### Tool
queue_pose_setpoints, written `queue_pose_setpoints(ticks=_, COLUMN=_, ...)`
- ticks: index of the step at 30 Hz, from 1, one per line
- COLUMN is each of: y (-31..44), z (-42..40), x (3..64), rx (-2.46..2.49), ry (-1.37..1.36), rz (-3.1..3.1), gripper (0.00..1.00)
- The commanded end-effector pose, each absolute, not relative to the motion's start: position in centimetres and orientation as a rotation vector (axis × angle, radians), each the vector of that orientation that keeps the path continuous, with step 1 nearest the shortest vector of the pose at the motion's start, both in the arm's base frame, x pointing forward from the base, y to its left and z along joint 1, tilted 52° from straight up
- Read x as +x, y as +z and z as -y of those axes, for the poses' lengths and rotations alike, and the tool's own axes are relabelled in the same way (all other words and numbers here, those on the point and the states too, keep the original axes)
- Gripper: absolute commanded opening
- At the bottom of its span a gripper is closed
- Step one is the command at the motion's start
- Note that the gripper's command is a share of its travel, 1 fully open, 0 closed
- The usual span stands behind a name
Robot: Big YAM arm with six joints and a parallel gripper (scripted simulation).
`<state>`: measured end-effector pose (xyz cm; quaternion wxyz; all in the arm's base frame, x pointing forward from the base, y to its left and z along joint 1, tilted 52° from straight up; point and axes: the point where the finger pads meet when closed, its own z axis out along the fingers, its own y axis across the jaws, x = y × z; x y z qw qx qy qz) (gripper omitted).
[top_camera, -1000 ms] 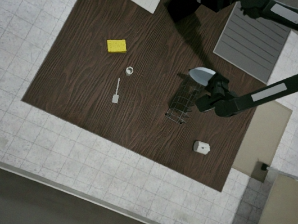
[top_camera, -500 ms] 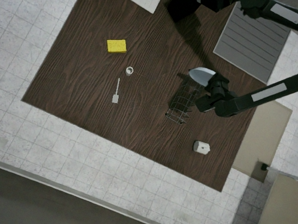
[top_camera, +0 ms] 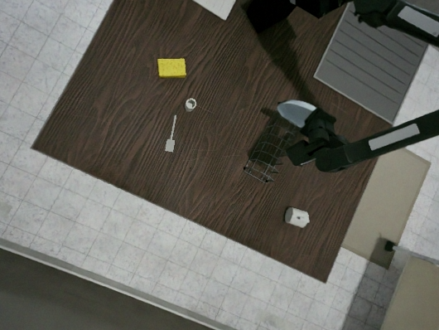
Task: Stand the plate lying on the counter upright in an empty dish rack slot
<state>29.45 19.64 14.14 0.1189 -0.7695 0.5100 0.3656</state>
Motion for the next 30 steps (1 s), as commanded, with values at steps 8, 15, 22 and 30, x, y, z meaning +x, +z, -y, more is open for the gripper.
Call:
queue_pose_setpoints(ticks=8, y=14.4, z=-20.9, x=30.1, rx=-2.253, ry=1.037, rz=-1.477, gripper=0.00)
queue_pose_setpoints(ticks=15, y=14.1, z=-20.9, x=30.2, rx=-2.241, ry=1.046, rz=-1.498, gripper=0.00)
queue_pose_setpoints(ticks=22, y=13.7, z=-21.1, x=30.2, rx=-2.251, ry=1.059, rz=-1.490, gripper=0.00)
queue_pose_setpoints(ticks=30, y=13.7, z=-21.1, x=30.3, rx=-2.250, ry=1.058, rz=-1.490, gripper=0.00)
